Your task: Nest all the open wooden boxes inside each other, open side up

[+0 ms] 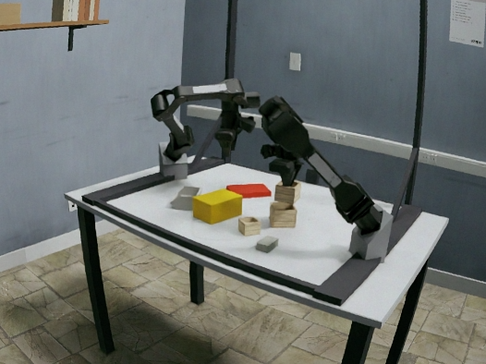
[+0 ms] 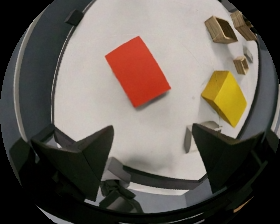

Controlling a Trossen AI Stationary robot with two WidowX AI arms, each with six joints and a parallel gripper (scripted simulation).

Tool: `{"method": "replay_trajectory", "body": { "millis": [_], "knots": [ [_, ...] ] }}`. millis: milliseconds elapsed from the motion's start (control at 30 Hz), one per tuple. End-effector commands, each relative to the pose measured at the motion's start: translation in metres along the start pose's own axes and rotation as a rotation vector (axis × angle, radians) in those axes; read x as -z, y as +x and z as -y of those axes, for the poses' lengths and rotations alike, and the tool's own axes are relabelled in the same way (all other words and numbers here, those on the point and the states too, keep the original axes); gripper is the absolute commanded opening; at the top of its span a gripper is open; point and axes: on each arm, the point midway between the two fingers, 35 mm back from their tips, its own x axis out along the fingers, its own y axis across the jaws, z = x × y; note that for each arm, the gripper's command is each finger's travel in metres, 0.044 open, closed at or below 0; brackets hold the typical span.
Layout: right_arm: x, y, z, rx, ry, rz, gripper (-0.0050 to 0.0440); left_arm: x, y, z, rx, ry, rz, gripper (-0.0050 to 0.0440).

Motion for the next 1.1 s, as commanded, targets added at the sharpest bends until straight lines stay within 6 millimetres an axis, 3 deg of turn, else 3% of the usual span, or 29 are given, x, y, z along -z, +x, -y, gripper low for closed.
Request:
{"method": "replay_trajectory", "body": {
  "millis": [0, 233, 633, 800, 1067],
  "knots": [
    [-0.001, -0.002, 0.001, -0.003, 0.007, 0.006, 0.0400, -0.012, -0.006, 0.014, 0.006, -0.009, 0.007, 0.0257],
    [-0.001, -0.002, 0.001, -0.003, 0.007, 0.006, 0.0400, -0.021, -0.008, 0.031, 0.006, -0.009, 0.007, 0.0257],
    [-0.002, -0.004, 0.002, -0.010, 0.008, 0.017, 0.0400, -0.020, -0.007, 0.029, 0.007, -0.008, 0.005, 0.0257],
    [-0.011, -0.024, 0.015, -0.063, -0.030, 0.120, 0.0400, -0.020, -0.007, 0.029, 0.007, -0.008, 0.005, 0.0257],
    [-0.020, -0.079, 0.062, -0.186, -0.156, 0.427, 0.0400, -0.020, -0.007, 0.029, 0.007, -0.008, 0.005, 0.0257]
  ]
}}
